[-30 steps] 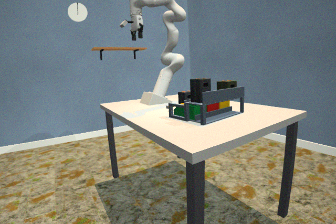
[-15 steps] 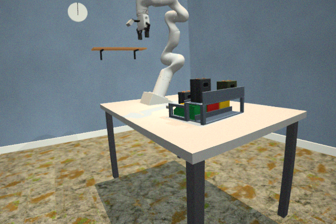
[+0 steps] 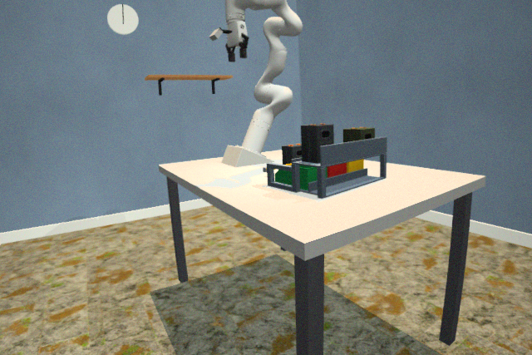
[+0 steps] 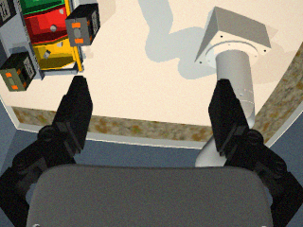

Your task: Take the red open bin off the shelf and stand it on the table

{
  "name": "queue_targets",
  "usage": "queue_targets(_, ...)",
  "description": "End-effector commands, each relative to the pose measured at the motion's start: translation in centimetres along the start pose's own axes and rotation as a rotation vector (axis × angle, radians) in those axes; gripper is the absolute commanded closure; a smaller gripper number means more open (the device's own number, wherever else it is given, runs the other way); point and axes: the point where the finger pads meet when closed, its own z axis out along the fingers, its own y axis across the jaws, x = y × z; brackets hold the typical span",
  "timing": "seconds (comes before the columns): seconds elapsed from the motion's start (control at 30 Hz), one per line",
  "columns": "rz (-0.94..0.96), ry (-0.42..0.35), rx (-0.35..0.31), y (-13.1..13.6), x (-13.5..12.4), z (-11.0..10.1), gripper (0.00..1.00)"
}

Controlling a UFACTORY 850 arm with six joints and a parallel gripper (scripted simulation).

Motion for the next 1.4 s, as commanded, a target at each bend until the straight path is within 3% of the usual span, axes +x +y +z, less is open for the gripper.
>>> queue_targets(0.0,0.000,0.002,0.001,-0.1,0.0,-0.1,0.00)
queue_targets(0.1,0.000,0.002,0.001,-0.1,0.0,-0.1,0.00)
queue_targets(0.27,0.000,0.002,0.001,-4.2,-2.8,-0.1,0.00)
queue_targets(0.67,0.000,0.002,0.001,-4.2,-2.8,-0.1,0.00)
queue_targets(0.83,0.000,0.002,0.001,-8.4,-5.5,-0.1,0.00)
queue_targets(1.23,0.000,0.002,0.001,-8.4,-5.5,-0.1,0.00)
queue_targets(1.37,0.000,0.002,0.001,-11.7,-7.7,-0.1,0.00)
